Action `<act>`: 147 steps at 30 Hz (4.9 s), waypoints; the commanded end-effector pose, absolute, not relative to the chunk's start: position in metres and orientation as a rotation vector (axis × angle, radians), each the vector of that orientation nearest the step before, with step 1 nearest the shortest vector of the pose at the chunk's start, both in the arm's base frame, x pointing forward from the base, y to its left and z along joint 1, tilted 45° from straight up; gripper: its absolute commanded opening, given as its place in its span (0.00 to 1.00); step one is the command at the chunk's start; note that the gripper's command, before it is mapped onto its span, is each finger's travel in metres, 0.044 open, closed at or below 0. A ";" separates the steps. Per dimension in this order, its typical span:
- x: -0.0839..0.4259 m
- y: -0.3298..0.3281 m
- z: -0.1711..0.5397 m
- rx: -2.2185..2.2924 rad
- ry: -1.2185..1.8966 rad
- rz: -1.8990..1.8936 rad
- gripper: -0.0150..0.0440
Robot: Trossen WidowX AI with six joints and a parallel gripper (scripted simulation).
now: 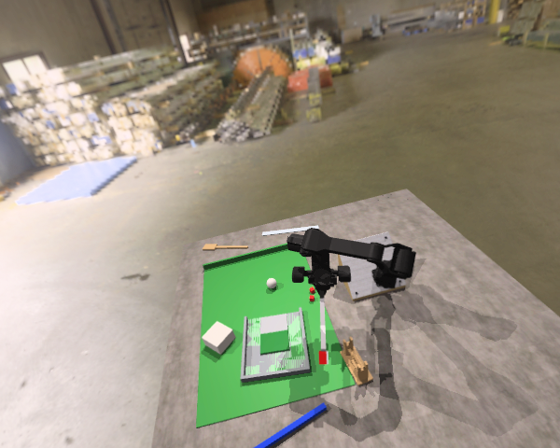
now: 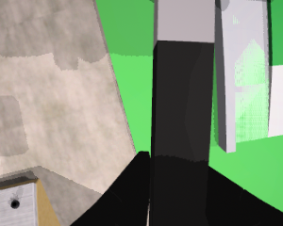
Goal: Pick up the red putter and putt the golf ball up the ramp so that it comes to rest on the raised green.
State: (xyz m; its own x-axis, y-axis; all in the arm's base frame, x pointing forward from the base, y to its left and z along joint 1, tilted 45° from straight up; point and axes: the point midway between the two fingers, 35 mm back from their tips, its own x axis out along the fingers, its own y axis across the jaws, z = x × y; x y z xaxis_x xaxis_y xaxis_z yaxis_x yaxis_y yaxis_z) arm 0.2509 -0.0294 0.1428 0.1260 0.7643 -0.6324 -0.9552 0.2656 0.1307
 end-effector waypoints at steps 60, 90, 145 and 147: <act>0.198 -0.203 -0.068 0.713 1.514 0.496 0.25; 0.198 -0.184 -0.087 0.704 1.522 0.501 0.25; 0.211 -0.139 0.021 0.726 1.520 0.505 0.25; 0.211 -0.139 0.021 0.726 1.520 0.505 0.25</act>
State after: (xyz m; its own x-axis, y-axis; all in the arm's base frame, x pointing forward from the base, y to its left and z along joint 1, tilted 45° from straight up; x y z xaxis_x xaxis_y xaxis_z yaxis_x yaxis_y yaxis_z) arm 0.2113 -0.1387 0.0213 0.0125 0.7061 -0.7080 0.1392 0.6999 0.7005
